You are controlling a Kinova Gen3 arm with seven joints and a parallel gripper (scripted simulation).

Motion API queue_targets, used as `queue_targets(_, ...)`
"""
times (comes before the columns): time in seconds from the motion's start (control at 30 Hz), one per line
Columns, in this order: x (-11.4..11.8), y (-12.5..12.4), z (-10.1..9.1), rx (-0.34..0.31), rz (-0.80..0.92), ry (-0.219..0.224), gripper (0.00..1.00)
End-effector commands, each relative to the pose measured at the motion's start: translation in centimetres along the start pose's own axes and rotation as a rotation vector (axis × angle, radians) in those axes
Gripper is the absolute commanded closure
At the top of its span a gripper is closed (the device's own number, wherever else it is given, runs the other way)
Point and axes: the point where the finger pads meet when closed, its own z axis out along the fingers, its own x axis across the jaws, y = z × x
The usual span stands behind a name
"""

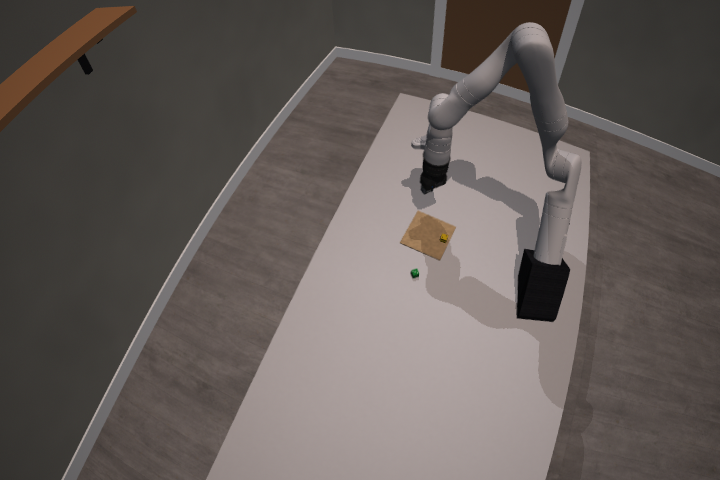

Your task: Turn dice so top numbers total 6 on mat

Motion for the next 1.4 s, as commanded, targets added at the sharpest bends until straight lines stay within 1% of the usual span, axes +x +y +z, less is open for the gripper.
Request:
queue_targets(0.0, -0.1, 0.2, 0.0, 0.011, 0.059, 0.008, 0.60)
queue_targets(0.23, -0.1, 0.7, 0.0, 0.012, 0.302, 0.006, 0.60)
queue_targets(0.3, -0.1, 0.7, 0.0, 0.012, 0.302, 0.006, 0.60)
queue_targets(0.8, -0.1, 2.2, 0.0, 0.013, 0.803, 0.003, 0.60)
queue_targets(0.87, -0.1, 2.2, 0.0, 0.013, 0.803, 0.003, 0.60)
queue_targets(1.37, -0.5, 4.0, 0.0, 0.014, 1.258, 0.000, 0.60)
